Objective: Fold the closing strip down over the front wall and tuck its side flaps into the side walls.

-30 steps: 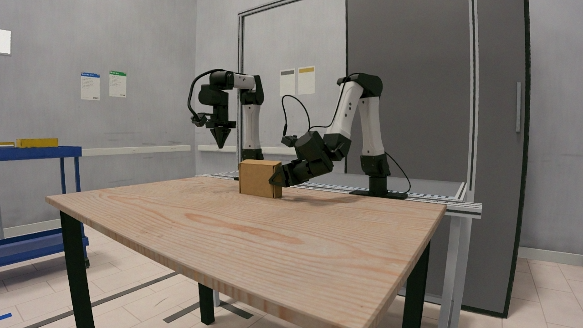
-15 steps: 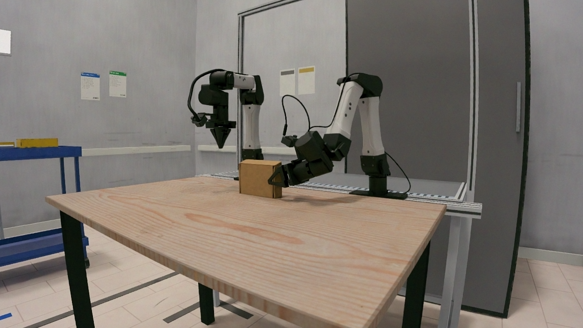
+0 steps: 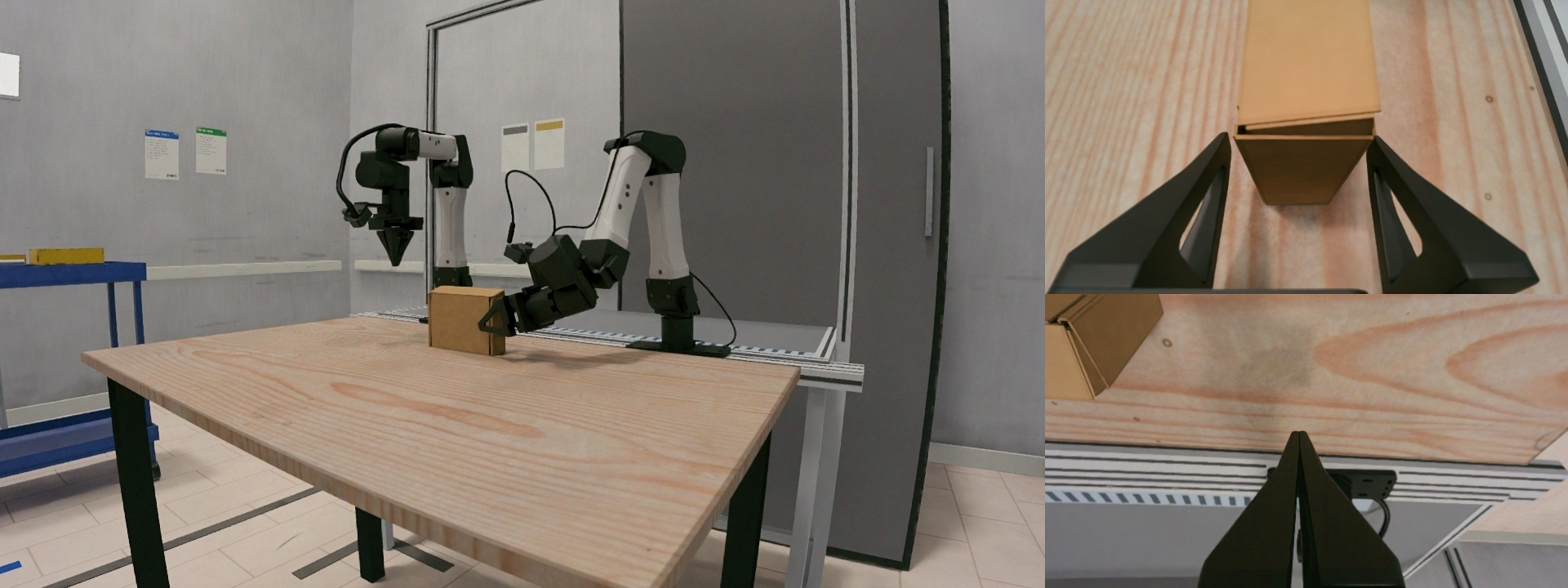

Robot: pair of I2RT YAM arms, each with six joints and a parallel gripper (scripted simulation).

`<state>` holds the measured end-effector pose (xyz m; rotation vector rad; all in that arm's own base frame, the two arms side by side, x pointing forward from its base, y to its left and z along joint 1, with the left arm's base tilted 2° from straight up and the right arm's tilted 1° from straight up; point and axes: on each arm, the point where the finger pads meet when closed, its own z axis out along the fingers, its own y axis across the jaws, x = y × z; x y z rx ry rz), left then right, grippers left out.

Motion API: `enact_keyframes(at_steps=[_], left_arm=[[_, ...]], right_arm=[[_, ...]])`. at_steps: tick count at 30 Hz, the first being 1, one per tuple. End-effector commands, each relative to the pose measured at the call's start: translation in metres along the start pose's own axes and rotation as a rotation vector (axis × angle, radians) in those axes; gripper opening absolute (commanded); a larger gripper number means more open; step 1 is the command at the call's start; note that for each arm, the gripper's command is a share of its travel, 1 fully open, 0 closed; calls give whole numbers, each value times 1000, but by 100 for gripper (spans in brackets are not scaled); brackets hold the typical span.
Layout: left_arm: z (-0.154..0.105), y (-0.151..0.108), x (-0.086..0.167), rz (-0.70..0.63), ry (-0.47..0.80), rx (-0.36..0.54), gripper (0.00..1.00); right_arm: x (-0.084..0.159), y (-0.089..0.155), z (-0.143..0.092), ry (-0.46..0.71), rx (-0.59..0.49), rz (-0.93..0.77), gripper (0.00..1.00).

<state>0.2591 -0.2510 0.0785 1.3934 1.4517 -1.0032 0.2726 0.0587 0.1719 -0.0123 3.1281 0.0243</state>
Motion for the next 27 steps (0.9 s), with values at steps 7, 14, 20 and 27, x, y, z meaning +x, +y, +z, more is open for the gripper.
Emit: enact_keyframes(at_steps=[7,14,20,27], left_arm=[[-1,2,-3,8,-5,-5,77],[-8,7,-14,32,-18,-13,80],[-10,4,-6,11,-9,-5,80],[-18,5,-12,28,-15,-11,80]], right_arm=[[-1,-1,-2,-7,-2,-2,1],[-1,-1,-2,-7,-2,-2,1],[-1,-1,-2,-7,-2,-2,1],[-1,-1,-2,-7,-2,-2,1]])
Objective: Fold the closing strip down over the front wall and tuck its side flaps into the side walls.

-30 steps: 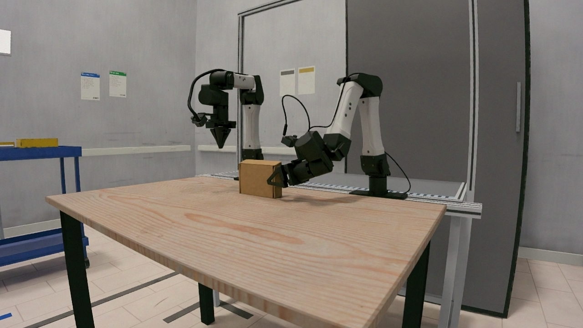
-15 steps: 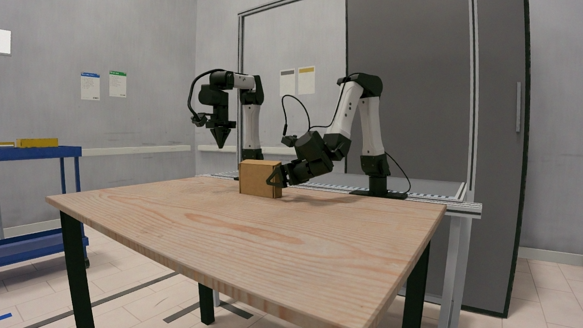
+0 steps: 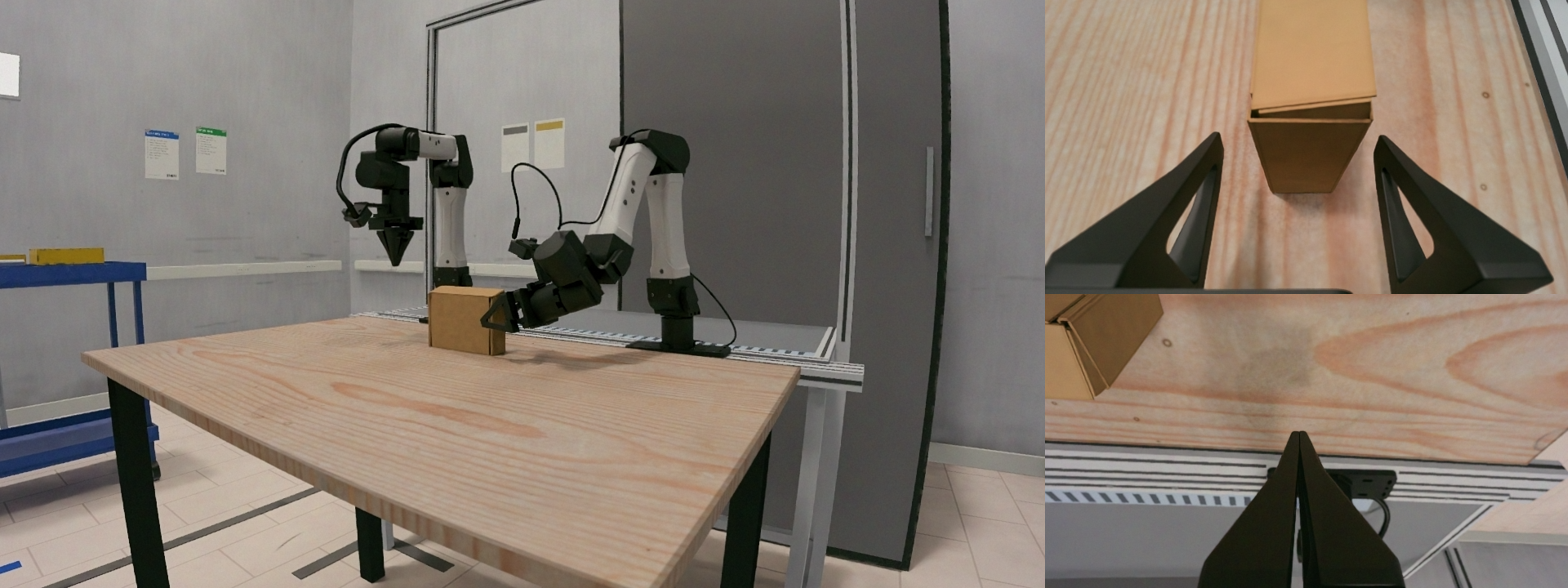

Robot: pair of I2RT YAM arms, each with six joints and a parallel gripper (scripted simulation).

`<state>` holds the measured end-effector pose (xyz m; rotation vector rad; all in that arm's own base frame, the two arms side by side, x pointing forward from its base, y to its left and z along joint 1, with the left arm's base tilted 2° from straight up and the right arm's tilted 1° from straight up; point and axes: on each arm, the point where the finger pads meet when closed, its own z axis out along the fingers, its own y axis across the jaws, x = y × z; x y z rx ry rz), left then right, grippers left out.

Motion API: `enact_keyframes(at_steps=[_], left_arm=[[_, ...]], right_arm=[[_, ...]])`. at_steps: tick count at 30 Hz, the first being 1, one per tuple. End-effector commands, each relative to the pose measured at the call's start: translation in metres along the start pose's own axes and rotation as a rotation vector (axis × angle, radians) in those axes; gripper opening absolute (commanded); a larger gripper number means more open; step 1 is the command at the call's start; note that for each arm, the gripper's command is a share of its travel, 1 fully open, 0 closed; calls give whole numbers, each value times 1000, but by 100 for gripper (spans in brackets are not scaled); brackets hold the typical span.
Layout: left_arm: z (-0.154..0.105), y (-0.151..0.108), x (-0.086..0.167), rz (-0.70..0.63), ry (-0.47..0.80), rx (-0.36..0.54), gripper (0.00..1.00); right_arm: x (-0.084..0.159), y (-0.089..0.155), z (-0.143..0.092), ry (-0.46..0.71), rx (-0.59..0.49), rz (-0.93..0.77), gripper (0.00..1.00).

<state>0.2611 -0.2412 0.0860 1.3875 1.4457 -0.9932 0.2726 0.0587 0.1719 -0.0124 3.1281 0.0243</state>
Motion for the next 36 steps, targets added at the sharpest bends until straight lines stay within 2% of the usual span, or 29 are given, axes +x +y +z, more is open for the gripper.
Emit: enact_keyframes(at_steps=[1,36], left_arm=[[-8,4,-9,23,-12,-2,80],[-39,5,-9,25,-10,-4,80]], right_arm=[[-1,-1,-2,-7,-2,-2,1],[-1,-1,-2,-7,-2,-2,1]])
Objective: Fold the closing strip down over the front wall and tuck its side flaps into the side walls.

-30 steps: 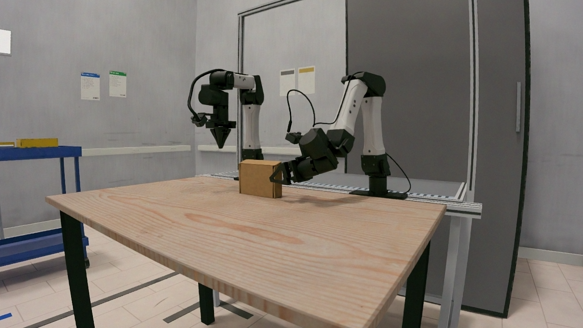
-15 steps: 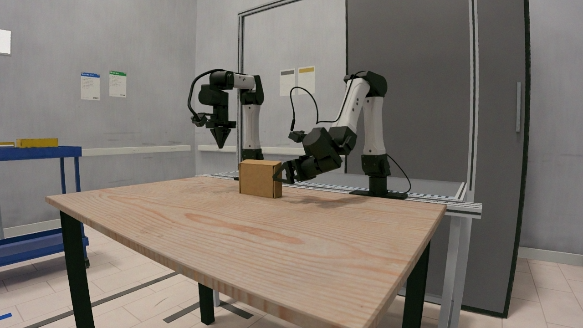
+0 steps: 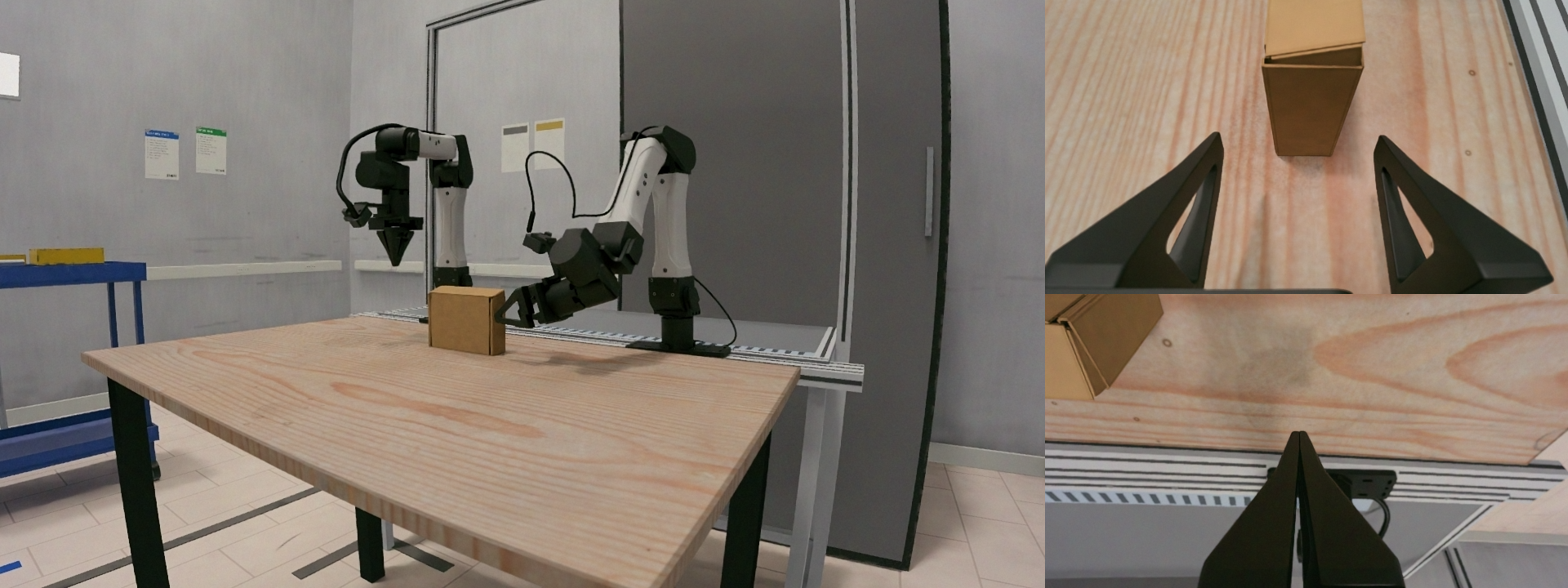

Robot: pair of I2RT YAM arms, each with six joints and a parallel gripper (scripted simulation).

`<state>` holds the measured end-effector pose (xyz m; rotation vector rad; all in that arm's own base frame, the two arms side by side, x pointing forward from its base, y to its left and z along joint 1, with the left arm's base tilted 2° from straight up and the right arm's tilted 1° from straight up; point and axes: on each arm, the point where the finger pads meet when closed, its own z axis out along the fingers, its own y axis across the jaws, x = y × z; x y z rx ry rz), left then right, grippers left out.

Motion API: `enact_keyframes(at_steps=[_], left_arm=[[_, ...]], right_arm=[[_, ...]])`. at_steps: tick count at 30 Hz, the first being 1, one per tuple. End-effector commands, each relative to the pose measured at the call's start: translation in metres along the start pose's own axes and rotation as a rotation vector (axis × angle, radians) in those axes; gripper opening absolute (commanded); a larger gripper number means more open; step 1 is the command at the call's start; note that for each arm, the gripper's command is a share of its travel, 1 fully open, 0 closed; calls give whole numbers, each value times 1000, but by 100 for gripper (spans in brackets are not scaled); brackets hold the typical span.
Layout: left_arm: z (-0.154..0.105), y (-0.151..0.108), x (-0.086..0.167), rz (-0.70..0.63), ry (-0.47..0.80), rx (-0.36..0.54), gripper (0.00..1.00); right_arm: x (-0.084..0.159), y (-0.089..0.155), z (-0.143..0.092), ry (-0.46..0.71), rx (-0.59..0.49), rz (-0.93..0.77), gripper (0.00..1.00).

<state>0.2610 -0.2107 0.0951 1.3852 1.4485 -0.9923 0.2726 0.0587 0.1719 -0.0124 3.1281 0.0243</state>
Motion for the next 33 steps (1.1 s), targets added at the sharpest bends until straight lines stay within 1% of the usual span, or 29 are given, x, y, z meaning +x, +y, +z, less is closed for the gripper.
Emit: enact_keyframes(at_steps=[1,7,9,23,33], left_arm=[[-8,3,-9,27,-11,-1,80],[-11,3,-6,15,-8,2,80],[-14,3,-9,26,-10,-1,80],[-26,3,-7,19,-8,0,80],[-34,3,1,-10,-4,8,80]], right_arm=[[-1,-1,-2,-7,-2,-2,1],[-1,-1,-2,-7,-2,-2,1],[-1,-1,-2,-7,-2,-2,1],[-1,-1,-2,-7,-2,-2,1],[-1,-1,-2,-7,-2,-2,1]])
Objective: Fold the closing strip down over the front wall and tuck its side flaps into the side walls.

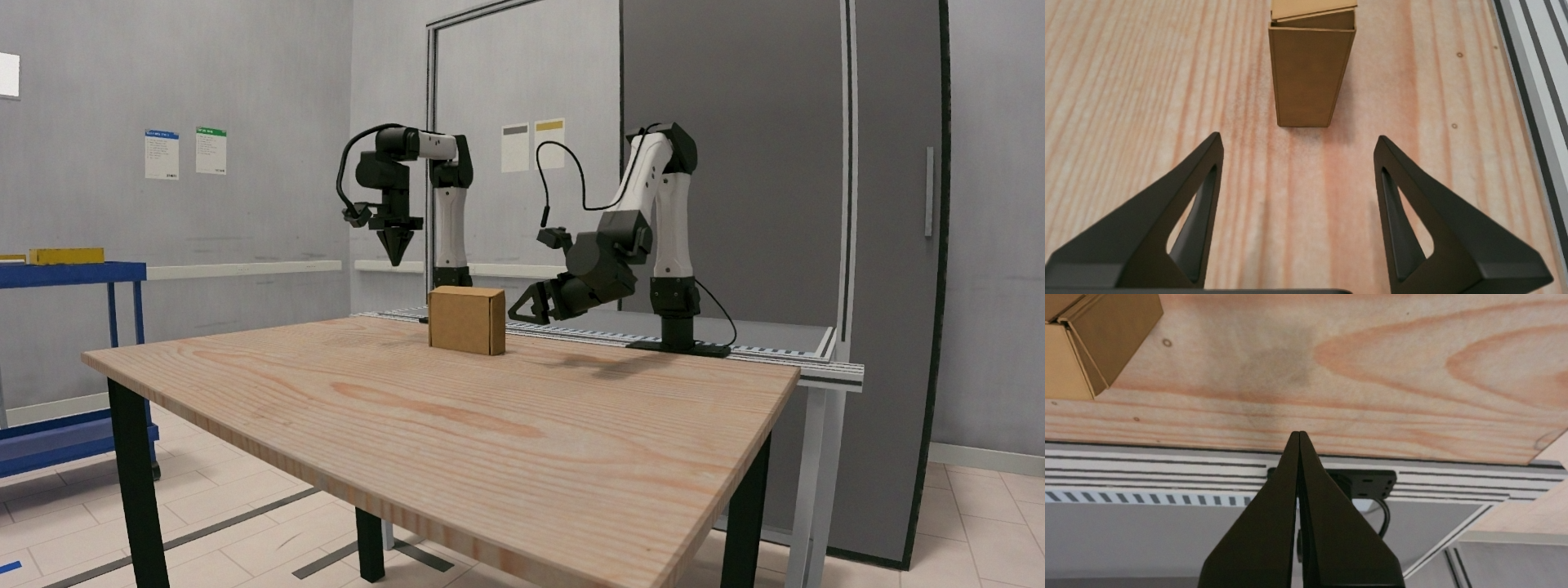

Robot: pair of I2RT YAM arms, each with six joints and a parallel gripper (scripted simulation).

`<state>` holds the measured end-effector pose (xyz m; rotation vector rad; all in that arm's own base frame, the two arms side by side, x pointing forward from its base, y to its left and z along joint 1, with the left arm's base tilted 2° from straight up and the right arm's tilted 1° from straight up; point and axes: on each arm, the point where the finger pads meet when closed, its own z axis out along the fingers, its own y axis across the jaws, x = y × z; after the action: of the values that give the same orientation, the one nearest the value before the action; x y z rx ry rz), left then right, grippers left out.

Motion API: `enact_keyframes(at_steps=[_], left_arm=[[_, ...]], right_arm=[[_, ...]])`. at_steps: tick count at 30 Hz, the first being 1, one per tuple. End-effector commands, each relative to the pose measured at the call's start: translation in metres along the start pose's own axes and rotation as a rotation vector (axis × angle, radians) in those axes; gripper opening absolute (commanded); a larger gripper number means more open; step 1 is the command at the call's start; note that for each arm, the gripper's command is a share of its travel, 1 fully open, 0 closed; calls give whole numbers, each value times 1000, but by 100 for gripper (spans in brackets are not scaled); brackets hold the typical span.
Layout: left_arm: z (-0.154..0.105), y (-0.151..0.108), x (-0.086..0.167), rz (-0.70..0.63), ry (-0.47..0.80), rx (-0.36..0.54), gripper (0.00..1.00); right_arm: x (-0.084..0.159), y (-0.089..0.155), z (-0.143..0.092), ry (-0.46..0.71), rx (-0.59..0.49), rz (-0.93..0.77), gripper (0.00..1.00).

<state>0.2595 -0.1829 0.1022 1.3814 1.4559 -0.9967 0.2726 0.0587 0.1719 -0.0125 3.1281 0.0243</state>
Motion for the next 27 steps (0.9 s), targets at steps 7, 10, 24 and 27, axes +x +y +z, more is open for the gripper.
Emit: enact_keyframes(at_steps=[7,10,24,27], left_arm=[[-10,2,-1,-2,-6,7,80],[-14,2,-2,0,-6,6,80],[-31,2,-22,36,-8,-6,80],[-34,3,-20,-2,1,4,80]], right_arm=[[-1,-1,-2,-7,-2,-2,1],[-1,-1,-2,-7,-2,-2,1],[-1,-1,-2,-7,-2,-2,1],[-1,-1,-2,-7,-2,-2,1]])
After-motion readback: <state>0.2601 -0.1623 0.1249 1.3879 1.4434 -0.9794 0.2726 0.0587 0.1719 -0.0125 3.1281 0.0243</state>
